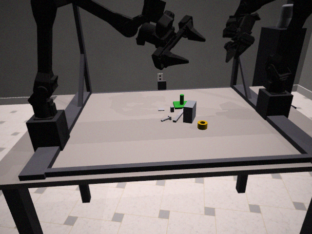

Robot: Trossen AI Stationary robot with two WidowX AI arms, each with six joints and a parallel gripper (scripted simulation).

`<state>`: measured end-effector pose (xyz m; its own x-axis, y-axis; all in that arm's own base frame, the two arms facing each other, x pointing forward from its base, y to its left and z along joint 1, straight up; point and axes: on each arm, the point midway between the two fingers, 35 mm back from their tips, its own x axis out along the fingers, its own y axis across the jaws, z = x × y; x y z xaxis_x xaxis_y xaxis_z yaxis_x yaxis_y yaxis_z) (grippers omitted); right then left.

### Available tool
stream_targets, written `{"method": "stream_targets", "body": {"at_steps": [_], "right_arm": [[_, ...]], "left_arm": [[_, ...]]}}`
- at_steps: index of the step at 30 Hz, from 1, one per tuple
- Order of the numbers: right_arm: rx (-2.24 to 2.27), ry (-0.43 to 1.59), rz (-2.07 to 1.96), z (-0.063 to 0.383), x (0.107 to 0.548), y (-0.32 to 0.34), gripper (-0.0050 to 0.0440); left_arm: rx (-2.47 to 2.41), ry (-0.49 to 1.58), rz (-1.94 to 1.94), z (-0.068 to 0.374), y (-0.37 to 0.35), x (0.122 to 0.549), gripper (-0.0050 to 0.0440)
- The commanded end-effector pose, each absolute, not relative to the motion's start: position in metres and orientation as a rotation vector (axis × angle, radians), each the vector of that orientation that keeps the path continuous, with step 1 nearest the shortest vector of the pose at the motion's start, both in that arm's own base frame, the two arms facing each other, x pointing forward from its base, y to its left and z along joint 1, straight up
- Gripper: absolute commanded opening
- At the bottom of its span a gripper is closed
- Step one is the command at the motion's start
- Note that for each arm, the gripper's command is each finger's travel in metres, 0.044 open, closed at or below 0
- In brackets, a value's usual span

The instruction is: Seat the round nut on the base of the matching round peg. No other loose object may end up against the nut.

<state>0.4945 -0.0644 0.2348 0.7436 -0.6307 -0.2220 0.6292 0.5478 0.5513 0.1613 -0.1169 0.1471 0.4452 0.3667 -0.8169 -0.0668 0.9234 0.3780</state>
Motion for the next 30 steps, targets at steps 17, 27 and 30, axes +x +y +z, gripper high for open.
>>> {"method": "stream_targets", "body": {"at_steps": [17, 27, 30], "right_arm": [[0.665, -0.029, -0.736, 0.248, 0.493, -0.064, 0.0440], [0.430, 0.227, -0.635, 0.235, 0.510, -0.071, 0.0440], [0.299, 0.370, -0.550, 0.228, 0.513, -0.073, 0.0440]], "left_arm": [[0.297, 1.074, 0.267, 0.150, -0.118, 0.162, 0.0440], [0.207, 0.943, 0.416, 0.158, -0.109, 0.199, 0.0300], [0.152, 0.887, 0.503, 0.159, -0.101, 0.217, 0.0300]]}}
